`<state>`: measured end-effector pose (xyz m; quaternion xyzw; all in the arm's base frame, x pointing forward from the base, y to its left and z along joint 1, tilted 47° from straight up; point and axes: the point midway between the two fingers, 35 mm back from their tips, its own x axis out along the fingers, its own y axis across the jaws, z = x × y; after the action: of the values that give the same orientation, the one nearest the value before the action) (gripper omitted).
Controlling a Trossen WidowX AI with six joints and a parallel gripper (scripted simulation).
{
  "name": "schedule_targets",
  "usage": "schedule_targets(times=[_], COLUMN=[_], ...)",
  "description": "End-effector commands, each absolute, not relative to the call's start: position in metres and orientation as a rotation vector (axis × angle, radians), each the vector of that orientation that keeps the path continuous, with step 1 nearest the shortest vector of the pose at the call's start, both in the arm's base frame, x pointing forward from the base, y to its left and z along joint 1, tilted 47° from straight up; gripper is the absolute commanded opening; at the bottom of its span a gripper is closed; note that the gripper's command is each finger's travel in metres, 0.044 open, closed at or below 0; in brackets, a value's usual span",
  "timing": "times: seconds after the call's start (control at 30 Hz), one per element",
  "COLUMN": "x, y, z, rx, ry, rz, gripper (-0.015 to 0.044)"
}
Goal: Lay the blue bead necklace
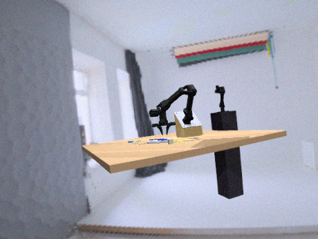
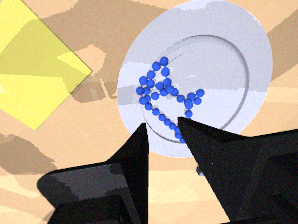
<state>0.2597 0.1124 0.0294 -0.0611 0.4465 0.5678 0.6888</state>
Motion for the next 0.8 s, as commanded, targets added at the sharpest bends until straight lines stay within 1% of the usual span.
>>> schedule_targets(times=[0.0, 0.77], x=[0.257, 0.257], y=[0.117, 0.134], z=[0.041, 0.025], rx=[-0.211, -0.214], ry=[0.934, 0.932], rz=[1.324, 1.322], gripper=[0.0120, 0.0120])
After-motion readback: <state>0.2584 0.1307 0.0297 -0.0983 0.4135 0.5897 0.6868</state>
